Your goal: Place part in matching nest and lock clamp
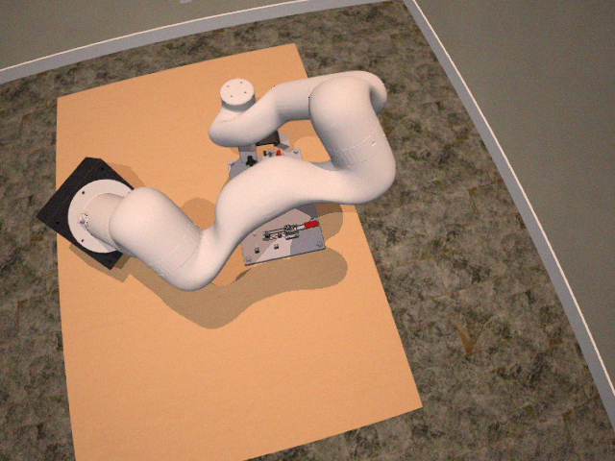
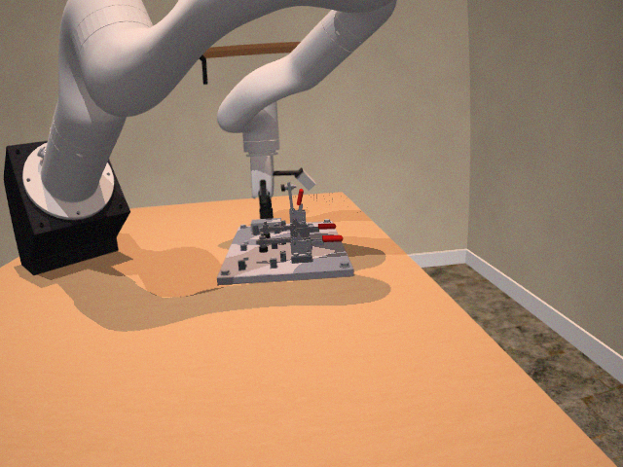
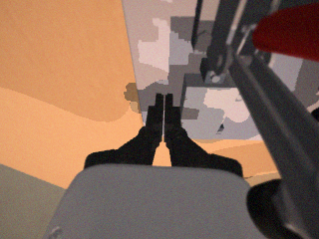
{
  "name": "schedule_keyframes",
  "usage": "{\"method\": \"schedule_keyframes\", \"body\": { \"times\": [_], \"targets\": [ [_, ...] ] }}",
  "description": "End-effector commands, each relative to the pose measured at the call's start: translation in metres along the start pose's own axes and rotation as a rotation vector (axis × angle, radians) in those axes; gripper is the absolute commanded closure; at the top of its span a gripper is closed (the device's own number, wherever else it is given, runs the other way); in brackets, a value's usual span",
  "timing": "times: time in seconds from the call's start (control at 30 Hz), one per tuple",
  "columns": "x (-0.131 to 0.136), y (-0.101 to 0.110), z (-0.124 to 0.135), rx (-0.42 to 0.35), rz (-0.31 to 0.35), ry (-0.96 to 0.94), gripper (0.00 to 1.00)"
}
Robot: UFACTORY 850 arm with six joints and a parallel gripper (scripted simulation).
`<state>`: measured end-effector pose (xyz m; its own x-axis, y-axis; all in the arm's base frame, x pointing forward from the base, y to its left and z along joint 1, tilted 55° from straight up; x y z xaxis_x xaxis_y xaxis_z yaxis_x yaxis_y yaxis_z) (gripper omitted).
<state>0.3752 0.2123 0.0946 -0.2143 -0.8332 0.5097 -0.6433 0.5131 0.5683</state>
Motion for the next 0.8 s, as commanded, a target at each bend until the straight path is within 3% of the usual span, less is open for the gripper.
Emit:
{"method": "schedule_keyframes", "body": {
  "times": [0.0,0.33,0.77],
  "targets": [
    [-0.010,0.001,0.000,0.001,-0.003,-0.001,1.00],
    [-0.014,0.002,0.000,0.001,-0.003,-0.001,1.00],
    [-0.014,0.038,0.000,0.001,-0.003,-0.001,1.00]
  ]
}}
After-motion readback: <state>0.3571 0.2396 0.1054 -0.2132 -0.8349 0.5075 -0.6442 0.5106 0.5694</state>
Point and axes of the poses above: the point where the finger pads meet when closed, its own y axis back along the fingers, its own x axis across the jaws, z = x × y, the point moved 7 cm from there along y, back along the fingers, and after that the axes turned 5 degrees about -y, right-handed, at the moved point
